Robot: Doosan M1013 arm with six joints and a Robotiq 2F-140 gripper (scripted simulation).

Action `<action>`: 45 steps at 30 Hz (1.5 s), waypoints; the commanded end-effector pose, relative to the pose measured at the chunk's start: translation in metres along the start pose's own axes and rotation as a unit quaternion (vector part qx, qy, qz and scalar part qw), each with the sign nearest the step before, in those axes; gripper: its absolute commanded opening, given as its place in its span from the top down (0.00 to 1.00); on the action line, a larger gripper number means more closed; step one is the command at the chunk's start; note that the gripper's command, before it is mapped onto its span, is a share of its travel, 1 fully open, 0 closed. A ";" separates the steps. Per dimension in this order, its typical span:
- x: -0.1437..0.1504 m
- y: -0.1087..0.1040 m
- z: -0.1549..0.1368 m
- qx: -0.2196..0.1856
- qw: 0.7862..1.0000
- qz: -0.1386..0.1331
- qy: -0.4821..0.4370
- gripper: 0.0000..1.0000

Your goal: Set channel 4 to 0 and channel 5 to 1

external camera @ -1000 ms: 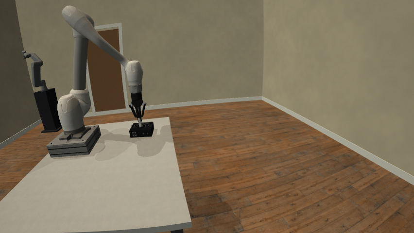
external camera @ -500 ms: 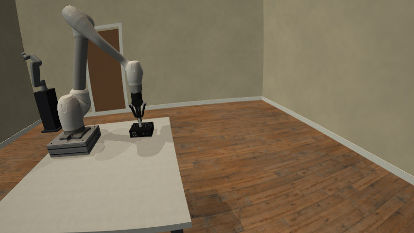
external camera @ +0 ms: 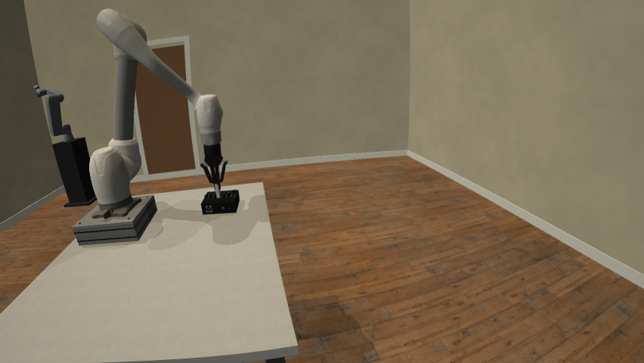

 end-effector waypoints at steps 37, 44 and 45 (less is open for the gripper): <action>-0.001 0.000 0.015 0.000 1.000 0.000 0.000 0.90; -0.001 0.000 0.019 0.000 1.000 0.000 0.000 0.90; -0.001 0.000 0.020 0.000 1.000 0.000 0.000 0.90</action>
Point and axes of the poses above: the point where the finger pads meet when closed, its own y axis out along the fingers, its own x axis across the jaws, z = x × y, the point moved 5 cm from there along -y, back along the fingers, and after that the axes turned 3 degrees about y, right-handed, at the moved point
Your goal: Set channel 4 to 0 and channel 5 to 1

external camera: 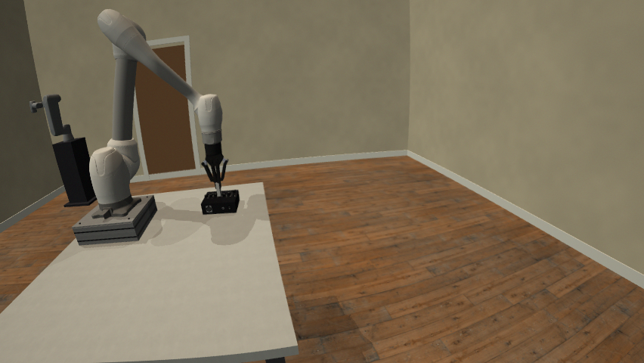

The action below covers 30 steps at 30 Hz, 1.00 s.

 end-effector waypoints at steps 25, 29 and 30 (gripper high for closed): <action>-0.001 0.000 0.013 0.000 1.000 0.000 0.000 0.90; -0.001 0.000 0.015 0.000 1.000 0.000 0.000 0.90; -0.001 0.000 0.015 0.000 1.000 0.000 0.000 0.90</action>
Point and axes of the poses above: the point where the finger pads meet when closed, its own y axis out along the fingers, its own x axis across the jaws, z = x × y, the point moved 5 cm from there along -y, back along the fingers, and after that the axes turned 3 degrees about y, right-handed, at the moved point
